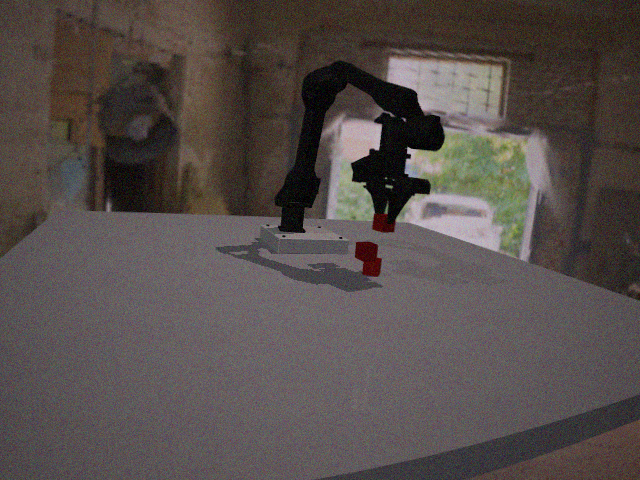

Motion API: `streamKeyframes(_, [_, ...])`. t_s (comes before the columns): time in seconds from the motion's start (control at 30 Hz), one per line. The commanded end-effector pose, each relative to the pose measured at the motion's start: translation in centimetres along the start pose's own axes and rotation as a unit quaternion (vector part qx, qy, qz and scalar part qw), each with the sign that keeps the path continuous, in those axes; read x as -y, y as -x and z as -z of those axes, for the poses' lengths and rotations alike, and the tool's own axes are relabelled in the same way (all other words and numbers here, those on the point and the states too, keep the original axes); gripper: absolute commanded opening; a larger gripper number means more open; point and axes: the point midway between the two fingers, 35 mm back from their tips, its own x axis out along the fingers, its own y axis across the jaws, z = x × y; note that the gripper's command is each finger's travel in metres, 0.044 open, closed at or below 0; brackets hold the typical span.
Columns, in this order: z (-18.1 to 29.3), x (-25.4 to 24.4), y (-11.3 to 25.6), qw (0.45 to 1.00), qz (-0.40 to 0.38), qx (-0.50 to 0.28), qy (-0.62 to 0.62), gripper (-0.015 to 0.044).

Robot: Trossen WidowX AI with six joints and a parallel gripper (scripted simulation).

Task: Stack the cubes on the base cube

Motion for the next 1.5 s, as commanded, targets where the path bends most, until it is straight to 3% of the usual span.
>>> streamKeyframes(0.0, [0.1, 0.0, 0.1, 1.000, -0.006, -0.003, -0.010, 0.0105])
streamKeyframes(0.33, [-0.1, 0.1, -2.7, 0.999, -0.003, -0.024, -0.043, 0.0105])
streamKeyframes(1.47, [0.1, -0.1, -5.8, 1.000, -0.007, -0.002, -0.007, 0.0105])
